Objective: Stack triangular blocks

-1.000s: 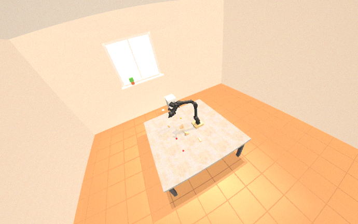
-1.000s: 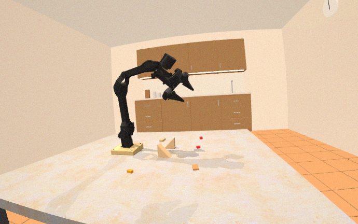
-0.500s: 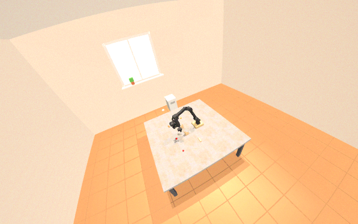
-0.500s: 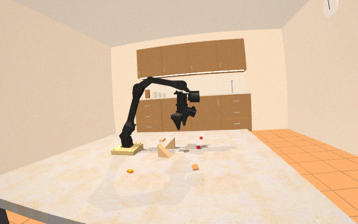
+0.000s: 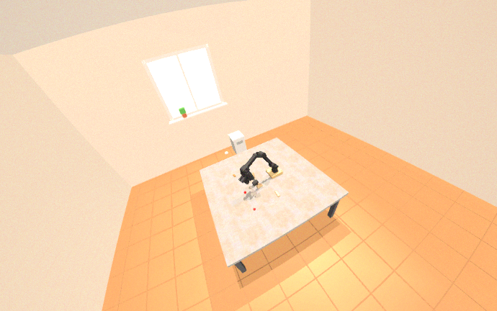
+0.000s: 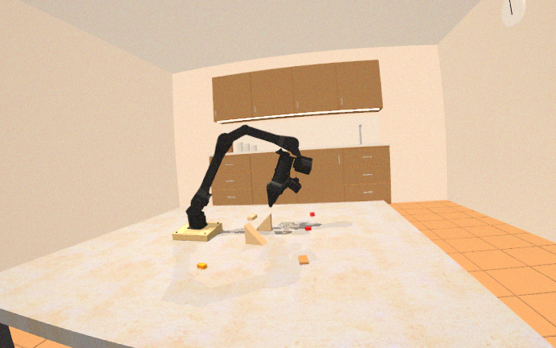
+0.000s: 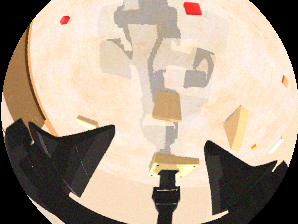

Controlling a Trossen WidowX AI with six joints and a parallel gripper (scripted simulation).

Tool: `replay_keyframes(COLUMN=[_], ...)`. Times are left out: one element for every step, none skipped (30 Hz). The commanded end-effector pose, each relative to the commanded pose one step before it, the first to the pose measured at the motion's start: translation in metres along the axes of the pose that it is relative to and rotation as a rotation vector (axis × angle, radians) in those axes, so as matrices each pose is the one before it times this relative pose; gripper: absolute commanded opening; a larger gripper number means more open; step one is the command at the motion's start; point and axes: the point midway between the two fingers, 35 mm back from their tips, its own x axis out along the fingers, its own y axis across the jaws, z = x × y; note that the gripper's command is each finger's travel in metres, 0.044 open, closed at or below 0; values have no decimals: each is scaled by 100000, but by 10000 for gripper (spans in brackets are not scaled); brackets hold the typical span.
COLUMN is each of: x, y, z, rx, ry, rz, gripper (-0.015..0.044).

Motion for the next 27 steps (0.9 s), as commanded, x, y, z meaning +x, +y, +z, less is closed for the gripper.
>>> replay_keyframes(x=[473,160,160,161,161,161,161,161,161,161,161,162,162,162,162,162,162,163,163,163,163,163,163,163,163,163,164], y=[30,-2,-3,-3,-3,-3,-3,-4,-2,-2,-2,-2,-2,-3,-3,-3,-3,-3,-4,-4,-4,-4,-4,-5,-5,-5,-5], z=[26,38,37,36,35,34,34,33,33,32,31,30,30,29,28,27,26,25,25,24,23,22,21,20,20,19,18], rx=[-1145,9,9,9,9,9,9,9,-11,-11,-11,-11,-11,-11,-11,-11,-11,-11,-11,-11,-11,-11,-11,-11,-11,-11,-11], ry=[1444,112,112,112,112,112,113,113,104,104,104,104,104,105,105,105,105,105,105,105,105,105,105,106,106,106,106], rz=[-979,-8,-8,-8,-8,-8,-8,-8,-16,-16,-16,-16,-16,-16,-16,-16,-16,-16,-16,-16,-16,-16,-16,-16,-16,-16,-16], gripper=[440,440,440,440,440,440,440,440,440,440,440,440,440,440,440,440,440,440,440,440,440,440,440,440,440,440,440])
